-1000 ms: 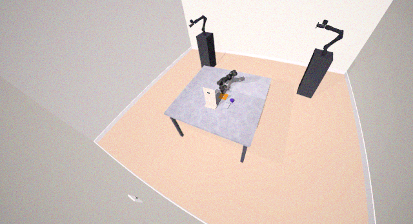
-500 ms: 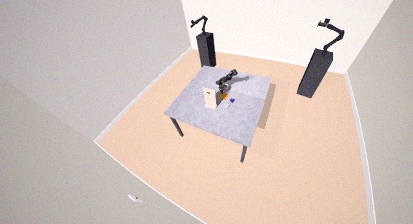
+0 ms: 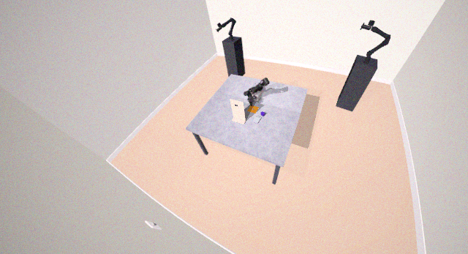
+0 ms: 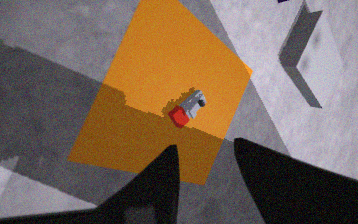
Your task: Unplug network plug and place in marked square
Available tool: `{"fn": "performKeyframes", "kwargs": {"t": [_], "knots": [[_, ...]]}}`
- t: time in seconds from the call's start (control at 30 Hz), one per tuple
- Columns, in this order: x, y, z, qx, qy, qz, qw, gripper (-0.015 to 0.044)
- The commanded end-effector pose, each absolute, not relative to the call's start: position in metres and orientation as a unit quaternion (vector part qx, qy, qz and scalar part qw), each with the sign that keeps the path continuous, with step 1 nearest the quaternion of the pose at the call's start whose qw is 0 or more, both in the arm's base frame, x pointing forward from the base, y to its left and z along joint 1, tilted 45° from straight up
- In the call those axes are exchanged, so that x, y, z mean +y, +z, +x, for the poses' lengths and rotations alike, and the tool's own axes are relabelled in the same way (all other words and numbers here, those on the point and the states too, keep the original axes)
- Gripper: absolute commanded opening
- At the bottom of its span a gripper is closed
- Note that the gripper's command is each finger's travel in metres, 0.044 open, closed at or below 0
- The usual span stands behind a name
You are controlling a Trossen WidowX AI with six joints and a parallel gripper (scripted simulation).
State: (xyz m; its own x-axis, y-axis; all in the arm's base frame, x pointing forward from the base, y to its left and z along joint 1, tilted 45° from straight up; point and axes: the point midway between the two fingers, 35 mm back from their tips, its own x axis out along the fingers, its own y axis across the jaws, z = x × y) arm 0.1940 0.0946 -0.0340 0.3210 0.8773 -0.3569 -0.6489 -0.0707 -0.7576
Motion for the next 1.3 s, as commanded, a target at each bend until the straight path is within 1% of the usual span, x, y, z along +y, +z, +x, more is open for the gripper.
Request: {"fn": "performKeyframes", "kwargs": {"t": [0.0, 1.27], "knots": [[0.092, -0.032, 0.196, -0.129, 0.567, -0.464, 0.668, 0.0156], [0.077, -0.026, 0.199, -0.124, 0.570, -0.466, 0.666, 0.0156]]}}
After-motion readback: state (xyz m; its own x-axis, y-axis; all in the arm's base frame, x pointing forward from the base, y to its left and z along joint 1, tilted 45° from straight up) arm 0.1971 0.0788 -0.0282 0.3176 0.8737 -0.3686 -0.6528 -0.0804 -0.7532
